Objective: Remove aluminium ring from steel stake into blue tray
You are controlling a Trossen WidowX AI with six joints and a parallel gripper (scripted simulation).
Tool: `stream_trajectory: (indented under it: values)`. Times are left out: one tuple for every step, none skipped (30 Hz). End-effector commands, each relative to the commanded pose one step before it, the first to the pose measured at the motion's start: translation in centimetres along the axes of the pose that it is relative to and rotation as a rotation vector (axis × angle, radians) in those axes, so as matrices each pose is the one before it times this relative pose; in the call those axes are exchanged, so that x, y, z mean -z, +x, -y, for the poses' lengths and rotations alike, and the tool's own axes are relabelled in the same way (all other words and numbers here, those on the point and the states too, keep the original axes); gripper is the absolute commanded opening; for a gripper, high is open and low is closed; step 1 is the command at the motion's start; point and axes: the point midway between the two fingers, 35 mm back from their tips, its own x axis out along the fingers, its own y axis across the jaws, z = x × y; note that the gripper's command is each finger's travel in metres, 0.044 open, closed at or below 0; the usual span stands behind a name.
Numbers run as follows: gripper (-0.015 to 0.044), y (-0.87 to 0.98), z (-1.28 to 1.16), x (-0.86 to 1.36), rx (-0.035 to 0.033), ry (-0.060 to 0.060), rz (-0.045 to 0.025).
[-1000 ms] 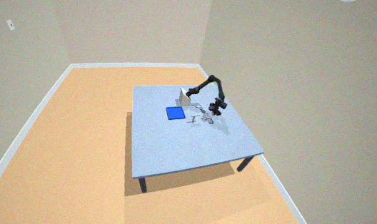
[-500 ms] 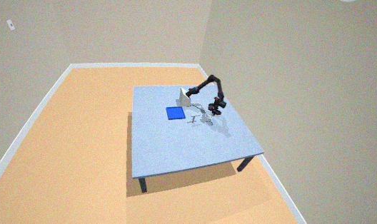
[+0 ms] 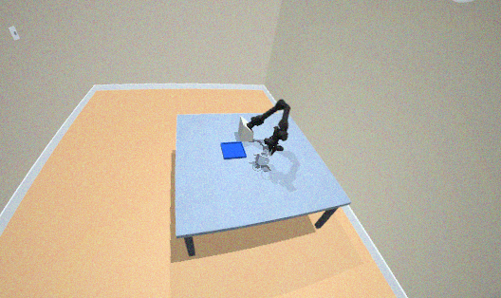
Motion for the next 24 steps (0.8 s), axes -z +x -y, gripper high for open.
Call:
stream_trajectory:
  values:
    - [0.0,0.251,2.252,-5.953,0.01574,-0.019,0.07879]
    - [0.0,0.133,0.703,-1.301,0.00557,-0.0065,0.01553]
    - [0.0,0.141,0.76,-1.25,0.0063,-0.0064,0.01463]
    - [0.0,0.133,0.737,-1.091,0.00625,-0.0057,0.01255]
    - [0.0,0.123,0.647,-0.855,0.00587,-0.0043,0.00933]
    - [0.0,0.183,0.636,-0.6,0.00846,-0.0003,0.00325]
    - [0.0,0.397,1.003,-0.554,0.01795,0.0065,-0.0055]
    - [0.0,0.571,1.48,-0.74,0.02543,0.0098,-0.00982]
    - [0.0,0.6,1.58,-0.695,0.0258,0.0106,-0.0127]
    - [0.0,0.594,1.578,-0.599,0.02438,0.0107,-0.01495]
    - [0.0,0.588,1.571,-0.502,0.02284,0.0107,-0.01713]
    - [0.0,0.568,1.518,-0.397,0.02068,0.0104,-0.01872]
    - [0.0,0.547,1.456,-0.298,0.01848,0.01,-0.01999]
    - [0.0,0.574,1.518,-0.222,0.01776,0.0105,-0.02303]
    - [0.0,0.57,1.49,-0.127,0.01584,0.0103,-0.02486]
    - [0.0,0.567,1.456,-0.034,0.01384,0.01,-0.0266]
    - [0.0,0.572,1.439,0.06,0.01192,0.0098,-0.02866]
    - [0.0,0.57,1.395,0.152,0.00972,0.0094,-0.03025]
    - [0.0,0.468,1.109,0.19,0.00628,0.0074,-0.02595]
    - [0.0,0.281,0.648,0.14,0.00302,0.0042,-0.01601]
    - [0.0,0.094,0.213,0.051,0.00088,0.0014,-0.00541]
    - [0.0,0.0,0.0,0.0,0.0,0.0,0.0]
    - [0.0,0.0,0.0,0.0,0.0,0.0,0.0]
    - [0.0,0.0,0.0,0.0,0.0,0.0,0.0]
